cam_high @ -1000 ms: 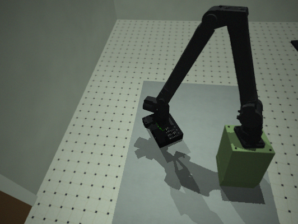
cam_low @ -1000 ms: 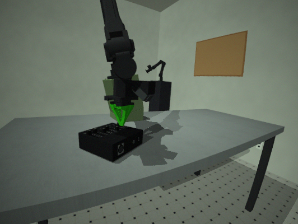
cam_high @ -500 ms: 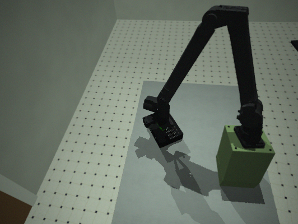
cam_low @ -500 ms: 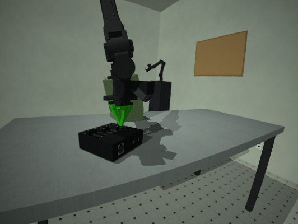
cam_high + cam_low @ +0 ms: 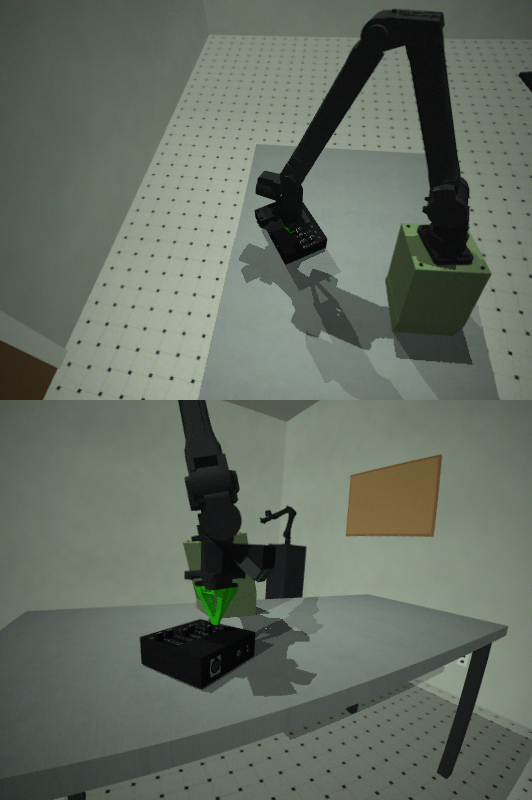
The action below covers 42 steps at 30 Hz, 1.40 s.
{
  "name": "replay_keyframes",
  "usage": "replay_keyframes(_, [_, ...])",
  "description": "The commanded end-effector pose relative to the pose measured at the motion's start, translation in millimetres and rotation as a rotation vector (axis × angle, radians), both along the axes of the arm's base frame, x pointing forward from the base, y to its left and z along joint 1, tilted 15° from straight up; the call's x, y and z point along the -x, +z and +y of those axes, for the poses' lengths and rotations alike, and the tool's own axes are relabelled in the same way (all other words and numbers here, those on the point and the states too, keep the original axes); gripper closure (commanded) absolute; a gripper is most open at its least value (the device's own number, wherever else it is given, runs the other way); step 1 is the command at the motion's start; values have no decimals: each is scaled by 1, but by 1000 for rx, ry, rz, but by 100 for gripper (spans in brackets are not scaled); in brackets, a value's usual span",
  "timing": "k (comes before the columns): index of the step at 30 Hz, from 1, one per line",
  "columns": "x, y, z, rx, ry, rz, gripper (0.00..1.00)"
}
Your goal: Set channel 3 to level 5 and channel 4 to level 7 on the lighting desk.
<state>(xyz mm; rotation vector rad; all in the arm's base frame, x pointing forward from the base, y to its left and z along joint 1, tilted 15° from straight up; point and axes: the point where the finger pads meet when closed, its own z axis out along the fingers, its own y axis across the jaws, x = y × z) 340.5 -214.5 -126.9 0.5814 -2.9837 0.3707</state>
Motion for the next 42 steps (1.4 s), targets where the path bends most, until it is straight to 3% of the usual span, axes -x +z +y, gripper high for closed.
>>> replay_keyframes(1, [-5,8,-7,10,1,-26,100])
replay_keyframes(42, [-6,10,-7,13,1,-33,100])
